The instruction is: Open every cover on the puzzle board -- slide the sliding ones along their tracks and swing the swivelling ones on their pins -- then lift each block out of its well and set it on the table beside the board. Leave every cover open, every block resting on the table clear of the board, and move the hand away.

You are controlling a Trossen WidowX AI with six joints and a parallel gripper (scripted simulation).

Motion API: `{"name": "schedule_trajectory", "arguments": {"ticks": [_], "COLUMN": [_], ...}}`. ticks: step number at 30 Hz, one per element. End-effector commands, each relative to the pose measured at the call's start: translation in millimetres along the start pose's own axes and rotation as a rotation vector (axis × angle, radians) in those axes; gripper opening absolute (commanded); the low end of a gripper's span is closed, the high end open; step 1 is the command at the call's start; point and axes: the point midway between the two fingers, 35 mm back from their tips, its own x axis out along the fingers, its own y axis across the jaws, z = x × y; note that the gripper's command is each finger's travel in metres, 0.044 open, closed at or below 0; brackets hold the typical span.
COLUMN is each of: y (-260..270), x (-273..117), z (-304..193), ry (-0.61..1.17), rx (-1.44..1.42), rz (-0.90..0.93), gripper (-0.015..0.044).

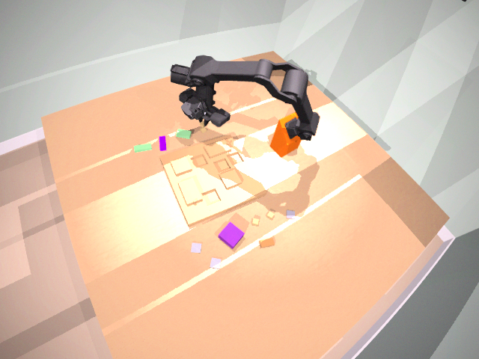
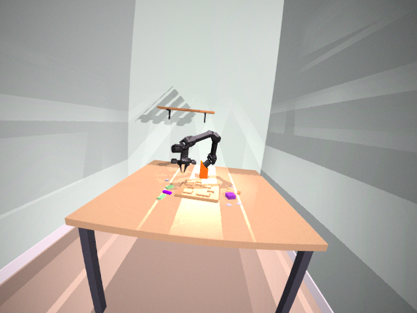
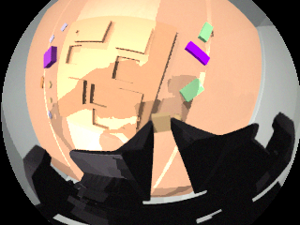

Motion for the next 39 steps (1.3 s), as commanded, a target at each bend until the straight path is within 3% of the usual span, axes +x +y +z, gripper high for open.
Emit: {"name": "schedule_trajectory", "arguments": {"ticks": [1, 26, 39], "y": [-6.8, -30.9, -32.5], "x": [2.5, 9.2, 23.8], "z": [-16.9, -112.8, -114.2], "ry": [0.007, 0.010, 0.009], "rx": [0.002, -0.001, -0.001], "rz": [0.004, 0.020, 0.021], "gripper": [0.0080, 0.0080, 0.0080]}}
